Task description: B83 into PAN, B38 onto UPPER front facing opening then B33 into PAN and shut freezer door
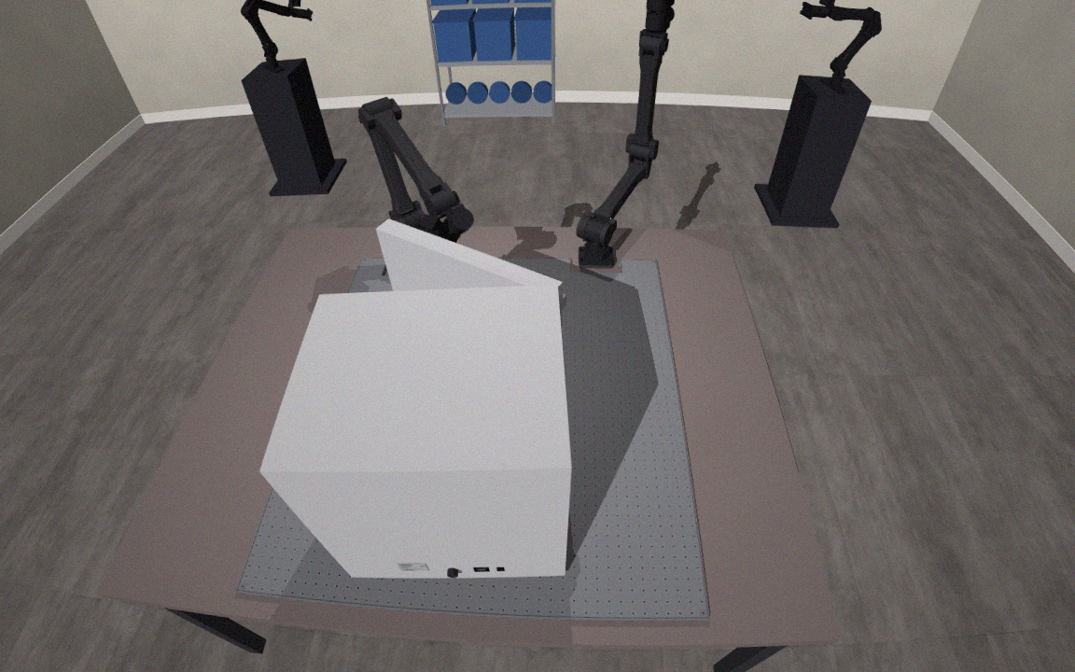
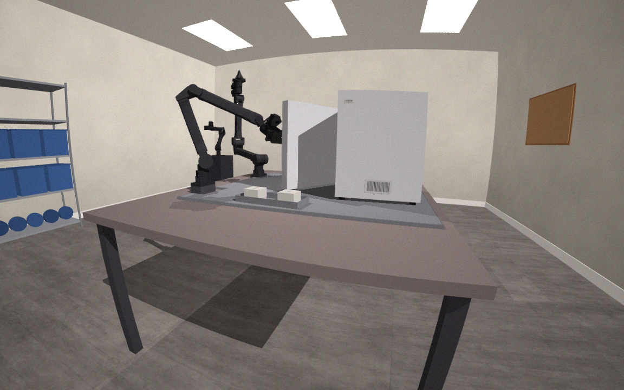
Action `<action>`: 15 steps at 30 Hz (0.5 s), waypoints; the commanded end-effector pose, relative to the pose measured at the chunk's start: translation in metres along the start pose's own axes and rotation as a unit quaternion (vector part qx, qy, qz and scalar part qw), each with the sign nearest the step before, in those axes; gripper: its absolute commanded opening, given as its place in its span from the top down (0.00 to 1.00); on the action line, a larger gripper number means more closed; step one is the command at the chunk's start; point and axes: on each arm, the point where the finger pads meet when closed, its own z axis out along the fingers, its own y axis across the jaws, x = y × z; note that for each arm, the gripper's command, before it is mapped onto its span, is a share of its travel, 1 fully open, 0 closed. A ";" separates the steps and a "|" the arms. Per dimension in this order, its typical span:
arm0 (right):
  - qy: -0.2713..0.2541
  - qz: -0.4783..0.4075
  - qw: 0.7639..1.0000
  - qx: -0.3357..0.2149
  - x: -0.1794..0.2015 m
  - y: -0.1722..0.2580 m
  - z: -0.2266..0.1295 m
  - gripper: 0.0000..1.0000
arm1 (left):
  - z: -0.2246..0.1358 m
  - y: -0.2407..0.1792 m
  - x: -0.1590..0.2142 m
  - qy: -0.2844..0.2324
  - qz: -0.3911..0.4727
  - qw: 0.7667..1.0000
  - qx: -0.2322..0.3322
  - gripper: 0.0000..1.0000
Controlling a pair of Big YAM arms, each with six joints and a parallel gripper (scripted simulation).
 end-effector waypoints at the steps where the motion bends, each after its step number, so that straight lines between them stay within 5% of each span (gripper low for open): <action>1: -0.010 -0.004 1.000 -0.020 -0.013 -0.003 0.005 1.00 | 0.001 0.001 0.013 0.018 -0.006 1.000 -0.001 1.00; 15: -0.008 -0.025 0.998 -0.049 -0.023 -0.006 0.037 1.00 | 0.001 0.001 0.013 0.018 -0.006 1.000 -0.001 1.00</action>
